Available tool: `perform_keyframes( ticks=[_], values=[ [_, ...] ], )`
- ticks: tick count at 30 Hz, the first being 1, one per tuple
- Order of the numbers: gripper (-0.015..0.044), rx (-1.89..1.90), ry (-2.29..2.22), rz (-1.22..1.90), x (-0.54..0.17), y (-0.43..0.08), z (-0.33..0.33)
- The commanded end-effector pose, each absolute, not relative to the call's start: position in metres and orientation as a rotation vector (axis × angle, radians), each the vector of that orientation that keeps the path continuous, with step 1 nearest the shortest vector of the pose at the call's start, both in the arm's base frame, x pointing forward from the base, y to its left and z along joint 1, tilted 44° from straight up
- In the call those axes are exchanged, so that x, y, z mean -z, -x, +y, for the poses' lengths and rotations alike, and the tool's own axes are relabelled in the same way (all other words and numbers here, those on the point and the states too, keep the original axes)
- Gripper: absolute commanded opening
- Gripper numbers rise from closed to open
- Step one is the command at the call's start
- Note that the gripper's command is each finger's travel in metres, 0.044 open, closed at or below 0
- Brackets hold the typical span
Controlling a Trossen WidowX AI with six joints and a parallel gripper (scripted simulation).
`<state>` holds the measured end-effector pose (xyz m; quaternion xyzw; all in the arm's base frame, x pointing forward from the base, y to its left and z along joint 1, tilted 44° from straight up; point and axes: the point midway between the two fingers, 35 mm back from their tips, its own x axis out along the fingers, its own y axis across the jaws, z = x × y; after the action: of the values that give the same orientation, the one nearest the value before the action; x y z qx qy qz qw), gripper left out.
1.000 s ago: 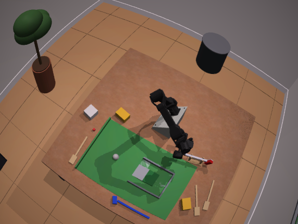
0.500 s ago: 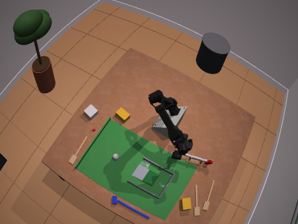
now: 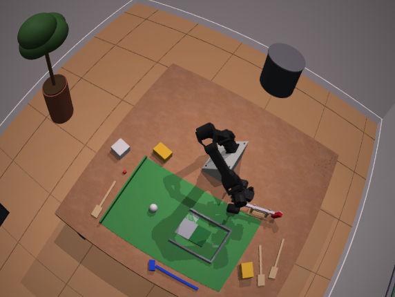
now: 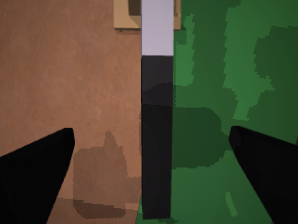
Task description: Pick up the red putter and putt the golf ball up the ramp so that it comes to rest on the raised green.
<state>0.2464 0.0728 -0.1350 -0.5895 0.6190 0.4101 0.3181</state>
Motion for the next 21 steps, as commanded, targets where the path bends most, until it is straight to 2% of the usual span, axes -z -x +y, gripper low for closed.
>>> perform_keyframes(
  ticks=[1,13,21],
  values=[
    [0.0440,-1.080,1.558,1.630,0.139,-0.246,0.068],
    [0.0440,-1.080,1.558,1.631,0.151,-0.244,0.056],
    [0.0230,-1.078,1.550,1.632,0.149,-0.245,0.059]
  ],
)
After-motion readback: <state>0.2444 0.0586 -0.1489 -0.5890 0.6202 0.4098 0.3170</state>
